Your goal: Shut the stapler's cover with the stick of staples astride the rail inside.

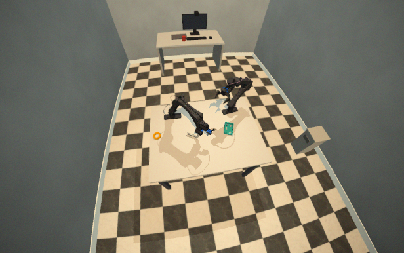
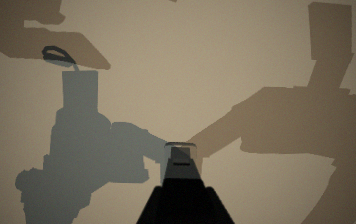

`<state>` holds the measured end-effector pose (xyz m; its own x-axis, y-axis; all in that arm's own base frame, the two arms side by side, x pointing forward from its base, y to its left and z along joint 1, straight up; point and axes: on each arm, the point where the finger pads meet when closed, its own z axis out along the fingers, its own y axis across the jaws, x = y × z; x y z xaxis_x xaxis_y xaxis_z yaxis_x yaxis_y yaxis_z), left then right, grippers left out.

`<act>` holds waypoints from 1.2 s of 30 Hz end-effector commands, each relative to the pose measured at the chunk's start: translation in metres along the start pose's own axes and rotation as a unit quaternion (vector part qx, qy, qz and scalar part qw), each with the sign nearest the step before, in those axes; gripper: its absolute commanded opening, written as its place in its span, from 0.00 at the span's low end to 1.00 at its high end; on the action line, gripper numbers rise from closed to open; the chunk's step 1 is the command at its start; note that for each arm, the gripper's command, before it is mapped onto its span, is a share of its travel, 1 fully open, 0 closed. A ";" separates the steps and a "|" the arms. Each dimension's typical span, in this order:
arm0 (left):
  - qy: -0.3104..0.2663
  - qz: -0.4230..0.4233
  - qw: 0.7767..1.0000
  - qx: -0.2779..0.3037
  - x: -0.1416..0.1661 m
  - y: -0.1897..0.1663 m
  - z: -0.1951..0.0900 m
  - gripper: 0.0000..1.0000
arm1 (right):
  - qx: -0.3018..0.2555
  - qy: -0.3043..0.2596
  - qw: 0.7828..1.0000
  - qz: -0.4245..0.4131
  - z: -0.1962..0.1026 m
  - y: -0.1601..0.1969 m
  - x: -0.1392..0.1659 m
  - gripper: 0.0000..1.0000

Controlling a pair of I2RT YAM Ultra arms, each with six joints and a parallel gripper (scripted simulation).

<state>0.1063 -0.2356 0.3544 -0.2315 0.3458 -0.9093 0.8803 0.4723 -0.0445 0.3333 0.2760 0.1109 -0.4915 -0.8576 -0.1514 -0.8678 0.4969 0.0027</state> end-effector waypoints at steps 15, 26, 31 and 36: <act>-0.019 -0.003 1.000 0.001 -0.012 0.000 -0.008 1.00 | 0.003 -0.113 0.994 -0.004 -0.017 -0.001 0.013 0.00; -0.019 -0.003 1.000 0.001 -0.012 0.000 -0.008 1.00 | 0.004 -0.172 0.985 -0.004 -0.020 -0.001 0.022 0.00; -0.019 -0.003 1.000 0.001 -0.012 0.000 -0.008 1.00 | 0.004 -0.204 0.979 -0.005 -0.022 -0.001 0.028 0.00; -0.019 -0.003 1.000 0.001 -0.012 0.000 -0.008 1.00 | 0.005 -0.237 0.972 -0.006 -0.023 -0.001 0.034 0.00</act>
<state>0.1063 -0.2356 0.3544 -0.2315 0.3458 -0.9093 0.8803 0.4723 -0.0445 0.3155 0.2459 0.1201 -0.4195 -0.7364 -0.5308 -0.8681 0.4964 -0.0025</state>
